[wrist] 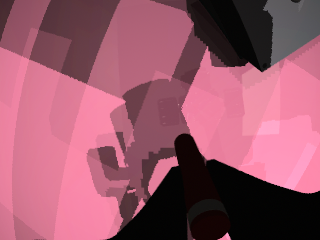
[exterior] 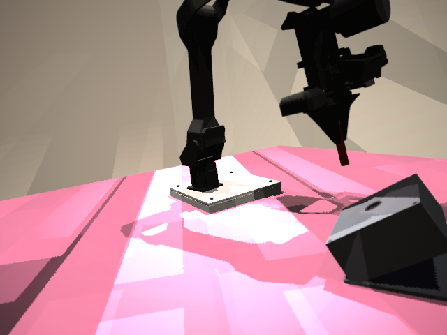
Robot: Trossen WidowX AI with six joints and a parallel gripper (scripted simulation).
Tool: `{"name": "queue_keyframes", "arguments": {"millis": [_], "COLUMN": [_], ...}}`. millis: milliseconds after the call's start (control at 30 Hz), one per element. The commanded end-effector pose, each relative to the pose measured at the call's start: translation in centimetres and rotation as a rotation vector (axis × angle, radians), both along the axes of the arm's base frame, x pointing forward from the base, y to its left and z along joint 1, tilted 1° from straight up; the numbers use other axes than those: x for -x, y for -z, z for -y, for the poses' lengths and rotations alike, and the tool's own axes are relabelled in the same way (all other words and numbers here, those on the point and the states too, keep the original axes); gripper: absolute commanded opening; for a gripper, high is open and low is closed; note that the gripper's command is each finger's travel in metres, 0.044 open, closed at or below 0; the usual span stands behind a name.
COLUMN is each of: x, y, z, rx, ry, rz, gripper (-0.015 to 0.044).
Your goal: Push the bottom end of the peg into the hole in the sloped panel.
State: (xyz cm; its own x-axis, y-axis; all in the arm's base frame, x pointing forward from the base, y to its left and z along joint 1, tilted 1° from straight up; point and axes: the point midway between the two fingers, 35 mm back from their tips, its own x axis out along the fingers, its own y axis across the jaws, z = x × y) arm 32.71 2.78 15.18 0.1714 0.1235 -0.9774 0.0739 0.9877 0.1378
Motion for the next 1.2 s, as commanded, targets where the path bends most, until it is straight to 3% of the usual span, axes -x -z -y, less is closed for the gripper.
{"name": "queue_keyframes", "arguments": {"millis": [0, 1167], "x": [-0.3, -1.9], "y": [-0.3, -1.7], "z": [0.5, 5.2], "rx": [-0.015, -0.108], "ry": [0.03, 0.259], "rz": [0.013, 0.105], "gripper": [0.0, 0.0]}}
